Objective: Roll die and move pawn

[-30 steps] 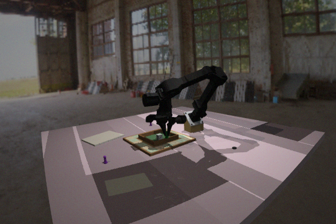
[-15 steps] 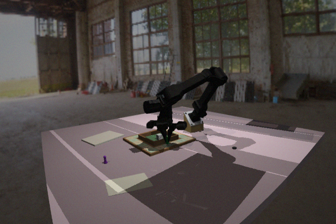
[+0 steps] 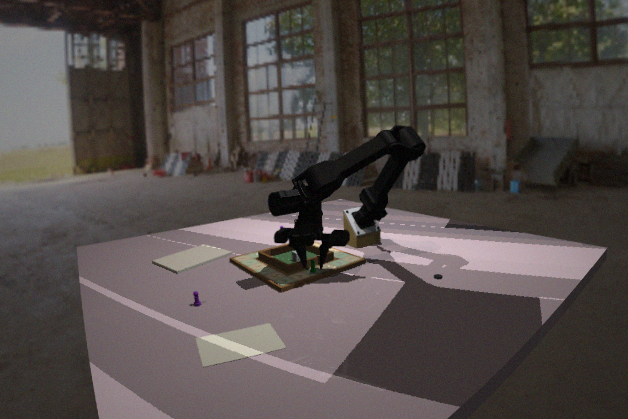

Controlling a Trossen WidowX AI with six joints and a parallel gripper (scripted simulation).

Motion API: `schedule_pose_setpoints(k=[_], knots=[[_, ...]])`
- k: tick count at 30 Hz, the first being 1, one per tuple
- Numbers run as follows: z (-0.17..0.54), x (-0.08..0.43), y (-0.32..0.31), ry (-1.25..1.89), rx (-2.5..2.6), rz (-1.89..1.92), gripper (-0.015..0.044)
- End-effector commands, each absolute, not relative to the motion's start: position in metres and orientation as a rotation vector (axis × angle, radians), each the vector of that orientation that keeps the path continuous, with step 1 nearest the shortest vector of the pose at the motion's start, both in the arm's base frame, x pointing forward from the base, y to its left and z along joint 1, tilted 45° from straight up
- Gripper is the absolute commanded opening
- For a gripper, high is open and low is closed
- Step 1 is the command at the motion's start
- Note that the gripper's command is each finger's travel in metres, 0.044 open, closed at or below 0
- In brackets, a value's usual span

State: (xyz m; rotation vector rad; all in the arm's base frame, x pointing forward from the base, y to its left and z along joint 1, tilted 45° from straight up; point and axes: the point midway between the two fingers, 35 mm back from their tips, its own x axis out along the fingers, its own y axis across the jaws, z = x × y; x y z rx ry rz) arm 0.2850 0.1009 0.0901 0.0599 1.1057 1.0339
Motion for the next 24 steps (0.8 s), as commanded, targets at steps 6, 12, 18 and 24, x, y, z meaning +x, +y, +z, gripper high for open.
schedule_pose_setpoints(k=[6,12,18,24], knots=[[0.125,0.283,0.065,1.108,0.063,1.032,0.0420],[0.114,0.271,0.031,1.176,0.127,0.942,0.0440],[0.095,0.225,-0.037,1.316,0.317,0.765,0.0440],[0.089,0.168,-0.075,1.404,0.543,0.652,0.0440]])
